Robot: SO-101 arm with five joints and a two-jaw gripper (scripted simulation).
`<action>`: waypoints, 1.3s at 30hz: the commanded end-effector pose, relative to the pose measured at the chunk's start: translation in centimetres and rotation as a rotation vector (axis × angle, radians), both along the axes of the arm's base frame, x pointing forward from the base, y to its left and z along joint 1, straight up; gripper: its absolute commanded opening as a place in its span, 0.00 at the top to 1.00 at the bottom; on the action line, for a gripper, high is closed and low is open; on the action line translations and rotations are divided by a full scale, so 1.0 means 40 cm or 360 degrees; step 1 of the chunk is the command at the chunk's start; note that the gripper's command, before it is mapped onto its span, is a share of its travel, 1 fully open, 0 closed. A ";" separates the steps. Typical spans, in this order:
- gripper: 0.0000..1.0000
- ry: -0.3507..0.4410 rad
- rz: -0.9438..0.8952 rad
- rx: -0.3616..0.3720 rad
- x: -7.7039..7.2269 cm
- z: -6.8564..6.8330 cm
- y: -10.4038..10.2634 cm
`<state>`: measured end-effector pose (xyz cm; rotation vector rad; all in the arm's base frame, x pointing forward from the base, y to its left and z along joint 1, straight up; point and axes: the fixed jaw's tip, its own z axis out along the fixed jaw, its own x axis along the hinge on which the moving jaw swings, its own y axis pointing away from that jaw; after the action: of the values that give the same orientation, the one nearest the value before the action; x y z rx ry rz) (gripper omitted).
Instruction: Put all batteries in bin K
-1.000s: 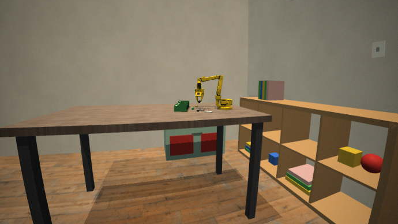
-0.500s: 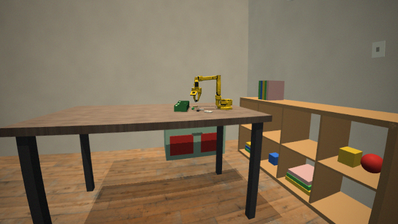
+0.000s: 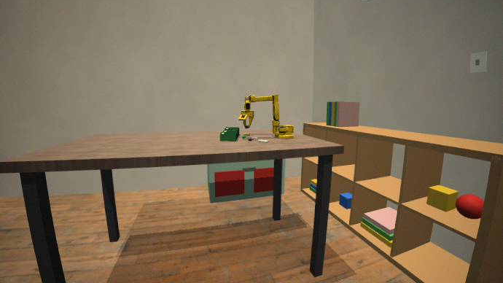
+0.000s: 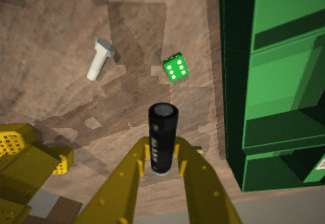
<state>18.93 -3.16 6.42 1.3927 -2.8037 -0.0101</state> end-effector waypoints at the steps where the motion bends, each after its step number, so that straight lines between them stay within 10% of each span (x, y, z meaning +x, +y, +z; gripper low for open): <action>1: 1.00 -0.0077 -0.0051 -0.0010 0.024 0.022 0.006; 39: 1.00 -0.0218 -0.0652 0.0020 0.138 0.049 0.047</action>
<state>23.27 -1.62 7.36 0.8721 -3.0697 0.0332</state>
